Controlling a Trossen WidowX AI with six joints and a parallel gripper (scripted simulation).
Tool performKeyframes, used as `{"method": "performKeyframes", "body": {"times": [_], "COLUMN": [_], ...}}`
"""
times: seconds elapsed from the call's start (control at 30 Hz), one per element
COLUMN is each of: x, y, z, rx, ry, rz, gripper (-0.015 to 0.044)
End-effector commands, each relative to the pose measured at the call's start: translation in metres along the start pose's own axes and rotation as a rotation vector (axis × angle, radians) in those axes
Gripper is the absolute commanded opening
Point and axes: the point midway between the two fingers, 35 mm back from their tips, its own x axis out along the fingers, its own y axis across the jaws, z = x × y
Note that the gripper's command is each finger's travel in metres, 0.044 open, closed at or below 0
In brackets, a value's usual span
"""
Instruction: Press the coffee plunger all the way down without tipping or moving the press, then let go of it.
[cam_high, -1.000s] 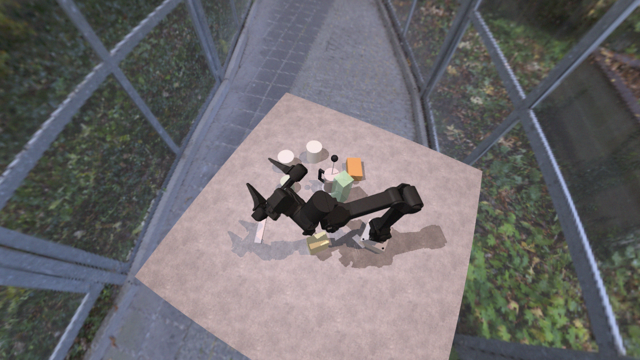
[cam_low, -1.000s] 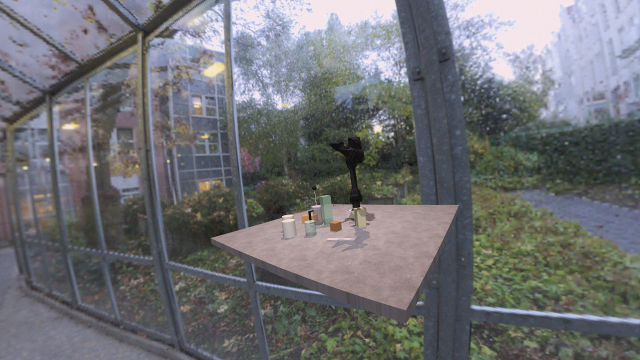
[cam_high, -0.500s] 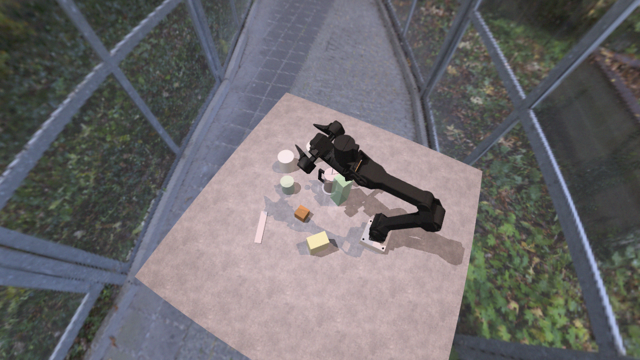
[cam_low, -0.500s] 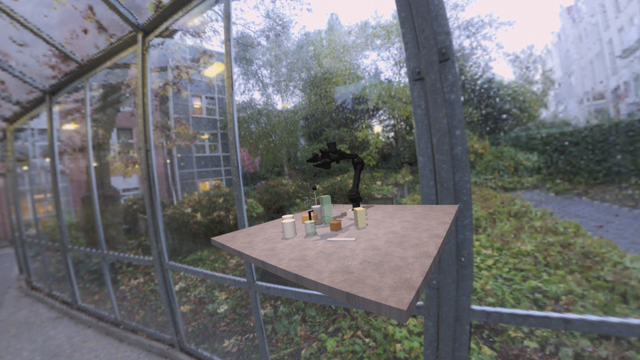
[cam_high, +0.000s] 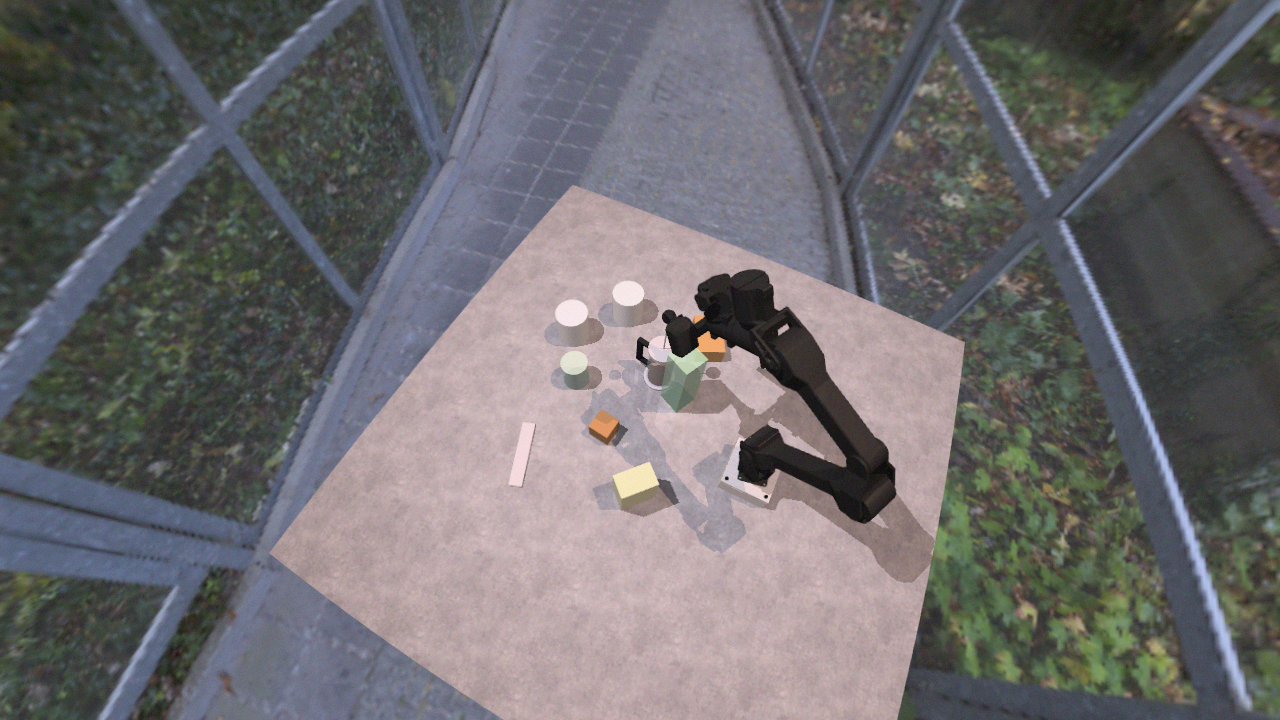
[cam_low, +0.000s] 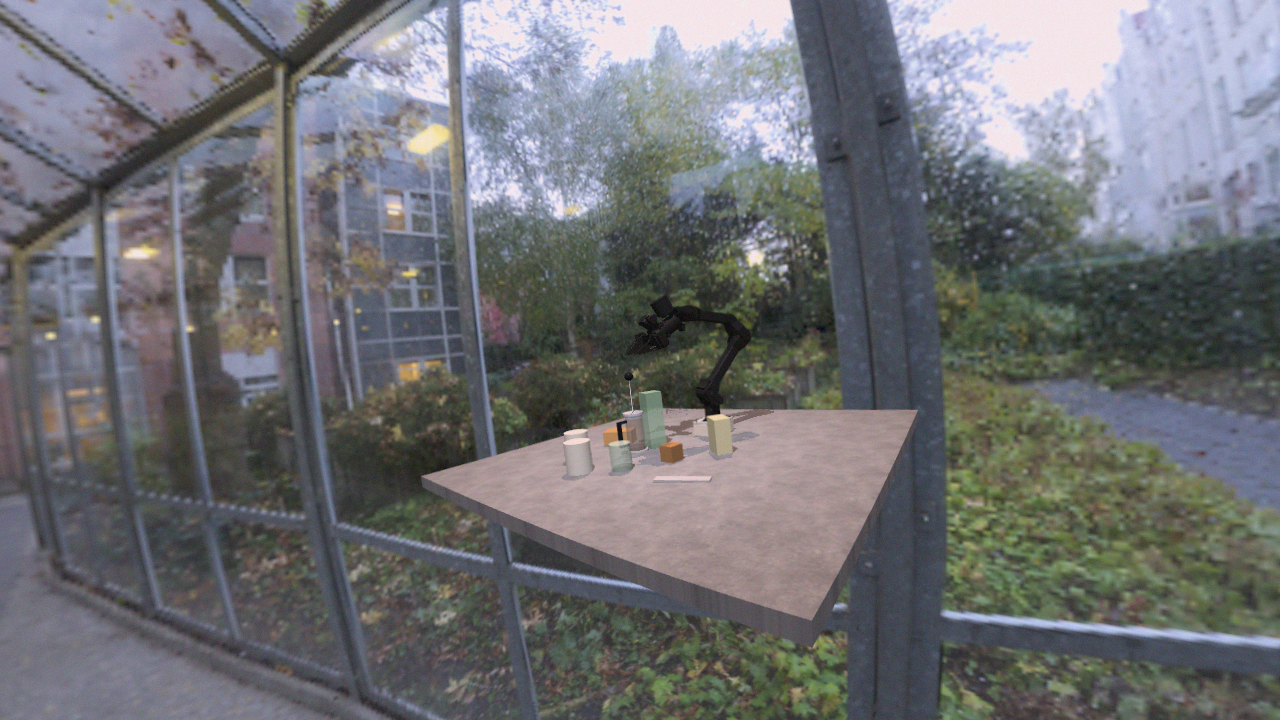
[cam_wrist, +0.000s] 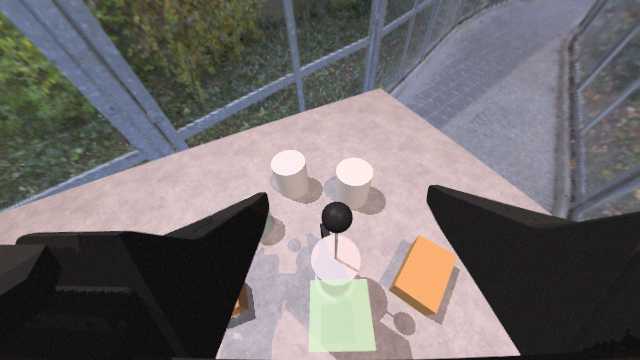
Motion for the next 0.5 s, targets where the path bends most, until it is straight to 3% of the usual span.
{"method": "performKeyframes", "body": {"times": [0.0, 0.13, 0.47], "x": [0.010, 0.024, 0.035], "y": [0.001, 0.002, 0.003], "z": [-0.022, -0.046, -0.046], "rx": [0.014, 0.012, 0.011], "ry": [0.014, 0.014, 0.013], "rz": [0.006, 0.010, 0.011], "gripper": [0.0440, 0.0440, 0.0440]}}
